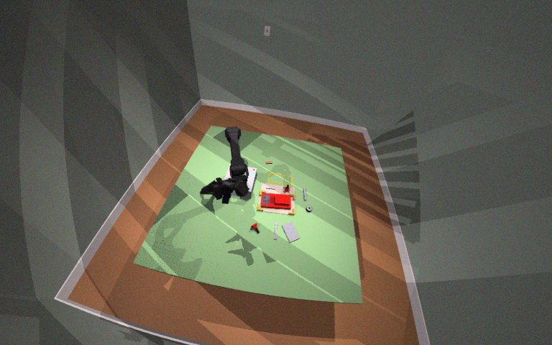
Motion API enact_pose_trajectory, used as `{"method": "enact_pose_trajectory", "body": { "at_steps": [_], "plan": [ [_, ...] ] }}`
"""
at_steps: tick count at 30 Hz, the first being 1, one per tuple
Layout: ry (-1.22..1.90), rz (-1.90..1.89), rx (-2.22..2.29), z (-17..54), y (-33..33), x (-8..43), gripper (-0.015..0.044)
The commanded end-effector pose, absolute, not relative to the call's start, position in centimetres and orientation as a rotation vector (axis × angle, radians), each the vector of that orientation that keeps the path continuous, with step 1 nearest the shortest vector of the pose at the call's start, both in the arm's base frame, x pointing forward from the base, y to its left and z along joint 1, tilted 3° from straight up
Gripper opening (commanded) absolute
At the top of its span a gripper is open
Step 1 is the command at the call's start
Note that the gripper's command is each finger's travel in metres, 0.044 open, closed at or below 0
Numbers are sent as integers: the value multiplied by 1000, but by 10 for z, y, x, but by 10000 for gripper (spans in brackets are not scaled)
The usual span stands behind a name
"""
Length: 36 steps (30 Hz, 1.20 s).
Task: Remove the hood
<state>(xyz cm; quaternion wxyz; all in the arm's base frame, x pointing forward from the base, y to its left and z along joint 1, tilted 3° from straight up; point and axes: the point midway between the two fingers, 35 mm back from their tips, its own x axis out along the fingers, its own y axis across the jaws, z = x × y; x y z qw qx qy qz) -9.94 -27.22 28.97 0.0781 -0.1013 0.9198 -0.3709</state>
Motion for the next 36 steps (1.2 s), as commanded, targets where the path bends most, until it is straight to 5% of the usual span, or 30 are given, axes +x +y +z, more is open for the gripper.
{"method": "enact_pose_trajectory", "body": {
  "at_steps": [1, 9, 20, 36],
  "plan": [
    [2744, -1110, -311, 289, -274, -98, 247],
    [2300, -1003, -532, 234, -324, -7, 440],
    [1785, -671, -474, 149, -309, 156, 440],
    [1548, -156, -61, 66, -151, 304, 440]
  ]
}}
